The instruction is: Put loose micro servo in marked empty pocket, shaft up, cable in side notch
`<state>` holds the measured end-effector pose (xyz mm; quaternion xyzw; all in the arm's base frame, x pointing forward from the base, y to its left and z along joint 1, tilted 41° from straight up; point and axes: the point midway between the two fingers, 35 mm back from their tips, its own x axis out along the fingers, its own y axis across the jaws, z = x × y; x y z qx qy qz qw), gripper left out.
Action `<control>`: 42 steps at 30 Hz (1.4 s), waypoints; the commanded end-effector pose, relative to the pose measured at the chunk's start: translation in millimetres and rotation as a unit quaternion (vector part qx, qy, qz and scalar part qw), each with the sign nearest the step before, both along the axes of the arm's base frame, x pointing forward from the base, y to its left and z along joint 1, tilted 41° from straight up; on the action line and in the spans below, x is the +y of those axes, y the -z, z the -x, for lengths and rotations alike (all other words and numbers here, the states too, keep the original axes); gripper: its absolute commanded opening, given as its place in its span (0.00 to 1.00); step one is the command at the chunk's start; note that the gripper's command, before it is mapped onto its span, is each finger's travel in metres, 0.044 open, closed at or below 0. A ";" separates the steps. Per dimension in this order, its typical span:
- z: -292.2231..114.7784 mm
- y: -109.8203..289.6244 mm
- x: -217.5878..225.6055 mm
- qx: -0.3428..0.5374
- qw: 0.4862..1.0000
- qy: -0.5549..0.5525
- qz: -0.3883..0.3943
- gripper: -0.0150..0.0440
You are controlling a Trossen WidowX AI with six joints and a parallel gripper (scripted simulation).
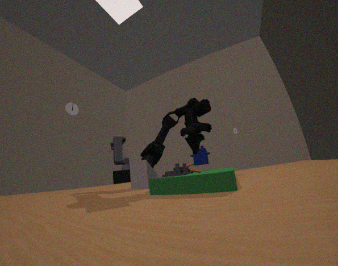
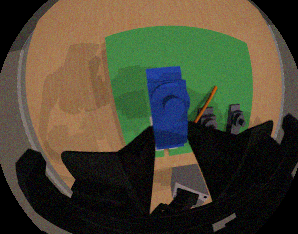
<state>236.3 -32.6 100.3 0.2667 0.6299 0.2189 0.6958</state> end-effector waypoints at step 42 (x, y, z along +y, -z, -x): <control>60.9 18.5 18.8 0.000 1.000 0.000 0.002 0.25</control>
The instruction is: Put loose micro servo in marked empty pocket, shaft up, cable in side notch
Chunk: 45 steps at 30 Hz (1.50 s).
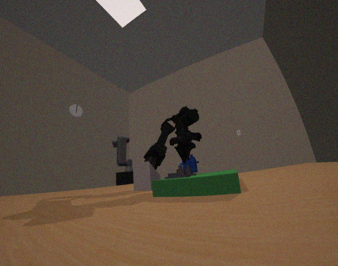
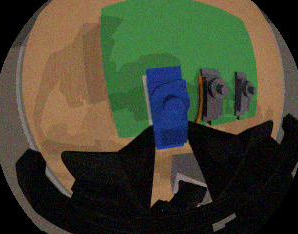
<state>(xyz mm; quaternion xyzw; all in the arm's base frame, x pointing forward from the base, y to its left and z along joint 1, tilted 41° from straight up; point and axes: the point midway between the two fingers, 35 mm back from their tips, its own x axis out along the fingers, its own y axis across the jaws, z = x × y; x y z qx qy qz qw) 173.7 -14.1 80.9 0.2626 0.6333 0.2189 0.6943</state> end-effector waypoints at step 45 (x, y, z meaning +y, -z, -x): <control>-5.5 24.9 22.3 -0.003 1.000 0.003 -0.001 0.25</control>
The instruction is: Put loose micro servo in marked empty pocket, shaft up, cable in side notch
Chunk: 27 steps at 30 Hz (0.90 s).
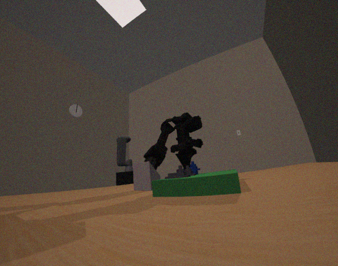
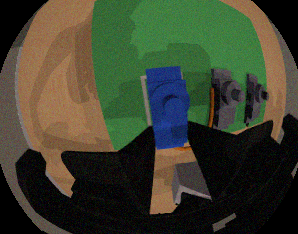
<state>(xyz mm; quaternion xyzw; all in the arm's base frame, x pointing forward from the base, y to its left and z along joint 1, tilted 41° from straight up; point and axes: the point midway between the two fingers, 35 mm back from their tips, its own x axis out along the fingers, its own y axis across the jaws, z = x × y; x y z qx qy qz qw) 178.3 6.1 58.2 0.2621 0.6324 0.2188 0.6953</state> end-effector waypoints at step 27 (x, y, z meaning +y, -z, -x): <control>-1.3 13.9 11.5 -0.002 1.000 0.003 -0.002 0.52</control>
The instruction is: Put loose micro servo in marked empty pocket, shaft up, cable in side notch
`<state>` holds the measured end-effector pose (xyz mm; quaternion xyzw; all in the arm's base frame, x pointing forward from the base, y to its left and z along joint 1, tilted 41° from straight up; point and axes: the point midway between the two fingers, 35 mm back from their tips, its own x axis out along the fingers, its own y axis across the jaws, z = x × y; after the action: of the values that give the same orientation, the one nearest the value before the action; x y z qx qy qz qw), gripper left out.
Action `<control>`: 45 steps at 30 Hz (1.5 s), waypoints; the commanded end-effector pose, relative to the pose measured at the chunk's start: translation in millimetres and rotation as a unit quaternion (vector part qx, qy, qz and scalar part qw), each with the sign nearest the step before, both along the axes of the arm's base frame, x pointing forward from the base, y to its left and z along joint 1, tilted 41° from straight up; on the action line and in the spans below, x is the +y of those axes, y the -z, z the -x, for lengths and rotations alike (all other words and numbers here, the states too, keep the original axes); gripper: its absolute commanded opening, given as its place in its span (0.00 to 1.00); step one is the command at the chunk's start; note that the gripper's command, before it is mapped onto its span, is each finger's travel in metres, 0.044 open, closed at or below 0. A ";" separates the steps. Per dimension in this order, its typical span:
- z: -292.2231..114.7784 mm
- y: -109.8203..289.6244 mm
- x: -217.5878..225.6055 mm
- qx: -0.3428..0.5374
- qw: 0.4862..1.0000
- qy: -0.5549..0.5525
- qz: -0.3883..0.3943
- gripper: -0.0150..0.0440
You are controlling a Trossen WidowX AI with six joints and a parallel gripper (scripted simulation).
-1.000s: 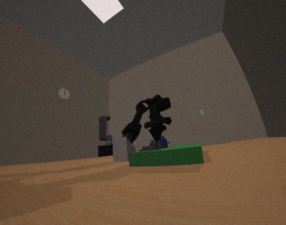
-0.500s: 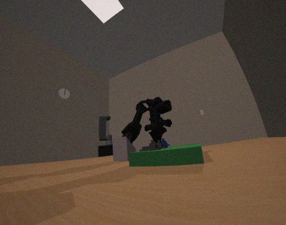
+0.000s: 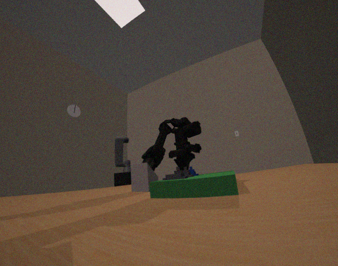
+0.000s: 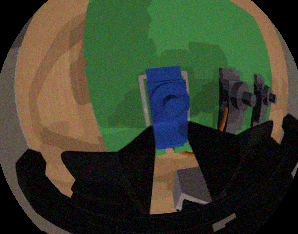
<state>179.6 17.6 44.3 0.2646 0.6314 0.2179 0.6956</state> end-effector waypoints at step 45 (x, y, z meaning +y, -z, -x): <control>-86.1 -109.2 -98.3 0.031 0.999 0.040 -0.011 1.00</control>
<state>268.5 -73.0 146.3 0.2935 0.6343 0.1972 0.6875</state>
